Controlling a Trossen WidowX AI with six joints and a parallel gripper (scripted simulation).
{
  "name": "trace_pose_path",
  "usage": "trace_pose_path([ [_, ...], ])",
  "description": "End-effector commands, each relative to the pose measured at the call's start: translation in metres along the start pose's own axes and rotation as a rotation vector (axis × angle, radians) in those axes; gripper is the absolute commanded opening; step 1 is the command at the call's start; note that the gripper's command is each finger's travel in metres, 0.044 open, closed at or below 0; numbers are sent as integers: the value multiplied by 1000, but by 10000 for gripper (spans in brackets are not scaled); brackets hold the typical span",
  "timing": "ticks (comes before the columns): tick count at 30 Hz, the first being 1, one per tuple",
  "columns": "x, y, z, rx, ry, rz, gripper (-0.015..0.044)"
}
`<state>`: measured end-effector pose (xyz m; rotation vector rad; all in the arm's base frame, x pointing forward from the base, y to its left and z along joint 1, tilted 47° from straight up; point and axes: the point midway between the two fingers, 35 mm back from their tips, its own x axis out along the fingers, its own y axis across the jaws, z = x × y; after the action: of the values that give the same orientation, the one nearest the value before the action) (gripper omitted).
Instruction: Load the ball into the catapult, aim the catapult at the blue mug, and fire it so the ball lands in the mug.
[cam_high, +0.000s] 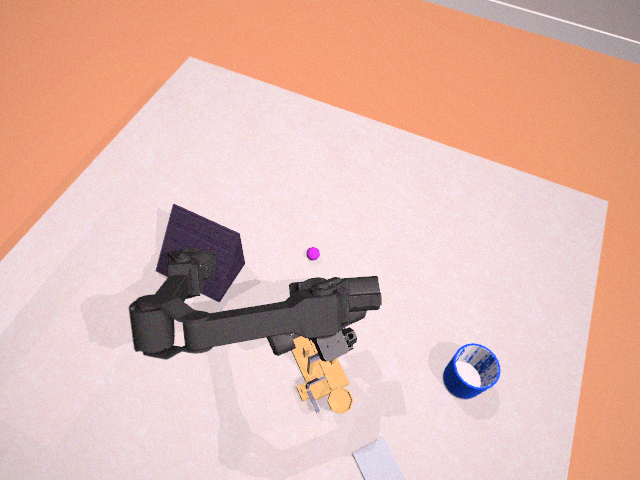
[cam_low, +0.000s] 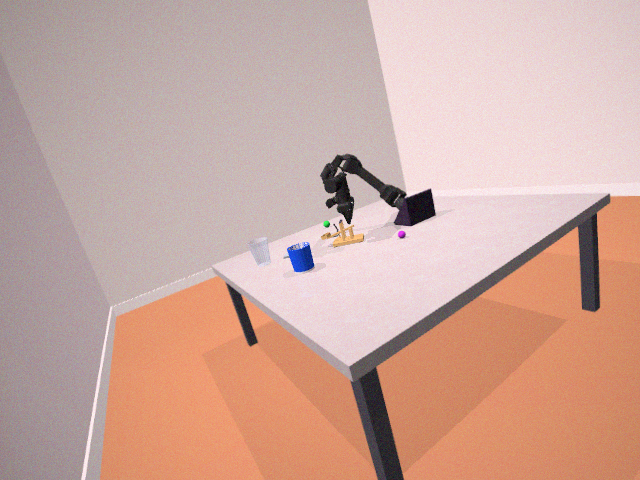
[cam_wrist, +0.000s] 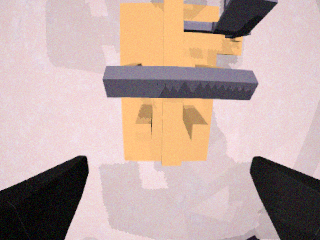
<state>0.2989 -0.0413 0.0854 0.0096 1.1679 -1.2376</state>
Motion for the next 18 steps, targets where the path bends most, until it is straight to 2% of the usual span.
trace_pose_path([
  [1,11,-1,-1,-6,-5,-4,440],
  [18,36,-1,0,-6,-5,-3,440],
])
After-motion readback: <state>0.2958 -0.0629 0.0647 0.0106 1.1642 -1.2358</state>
